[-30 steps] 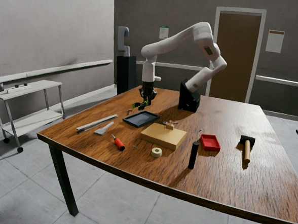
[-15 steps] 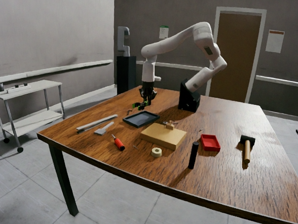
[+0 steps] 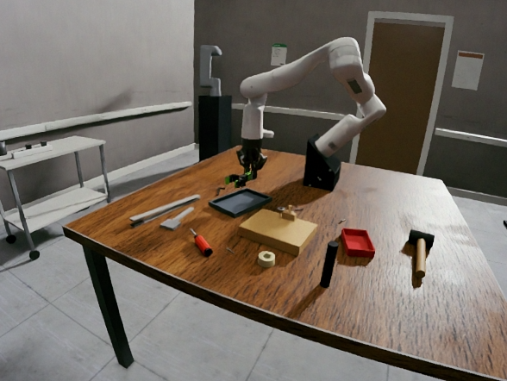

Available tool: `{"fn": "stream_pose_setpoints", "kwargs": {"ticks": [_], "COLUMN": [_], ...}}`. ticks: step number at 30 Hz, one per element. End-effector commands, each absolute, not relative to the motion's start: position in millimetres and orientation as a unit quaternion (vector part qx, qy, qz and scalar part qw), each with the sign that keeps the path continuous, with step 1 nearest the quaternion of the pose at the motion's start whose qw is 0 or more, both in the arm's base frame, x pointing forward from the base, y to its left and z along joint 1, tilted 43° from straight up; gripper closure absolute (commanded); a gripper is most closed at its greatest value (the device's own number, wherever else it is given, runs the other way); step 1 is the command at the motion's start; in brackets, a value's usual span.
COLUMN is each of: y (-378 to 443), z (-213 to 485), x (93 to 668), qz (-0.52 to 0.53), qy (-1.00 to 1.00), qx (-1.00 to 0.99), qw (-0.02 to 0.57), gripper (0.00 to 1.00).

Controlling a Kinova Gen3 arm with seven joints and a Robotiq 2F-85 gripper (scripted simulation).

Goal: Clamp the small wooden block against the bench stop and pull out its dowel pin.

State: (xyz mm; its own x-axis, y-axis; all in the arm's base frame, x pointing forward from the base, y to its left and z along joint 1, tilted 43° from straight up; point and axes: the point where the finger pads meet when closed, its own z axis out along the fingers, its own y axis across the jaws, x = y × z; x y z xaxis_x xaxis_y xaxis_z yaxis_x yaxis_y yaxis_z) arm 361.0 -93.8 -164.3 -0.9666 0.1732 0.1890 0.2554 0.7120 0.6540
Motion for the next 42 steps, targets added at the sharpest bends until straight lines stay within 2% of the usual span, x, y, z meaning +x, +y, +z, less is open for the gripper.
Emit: {"fn": "stream_pose_setpoints", "kwargs": {"ticks": [1, 20, 42], "y": [-94.6, -90.3, -77.9], "z": [-163.8, -160.8, -151.7], "x": [361.6, 367.6, 385.2], "qz": [-0.361, -0.365, -0.368], "qy": [-0.924, -0.928, -0.926], "qx": [-0.115, -0.064, 0.084], "qw": [0.055, 0.037, -0.019], "gripper": [0.68, 0.68, 0.68]}}
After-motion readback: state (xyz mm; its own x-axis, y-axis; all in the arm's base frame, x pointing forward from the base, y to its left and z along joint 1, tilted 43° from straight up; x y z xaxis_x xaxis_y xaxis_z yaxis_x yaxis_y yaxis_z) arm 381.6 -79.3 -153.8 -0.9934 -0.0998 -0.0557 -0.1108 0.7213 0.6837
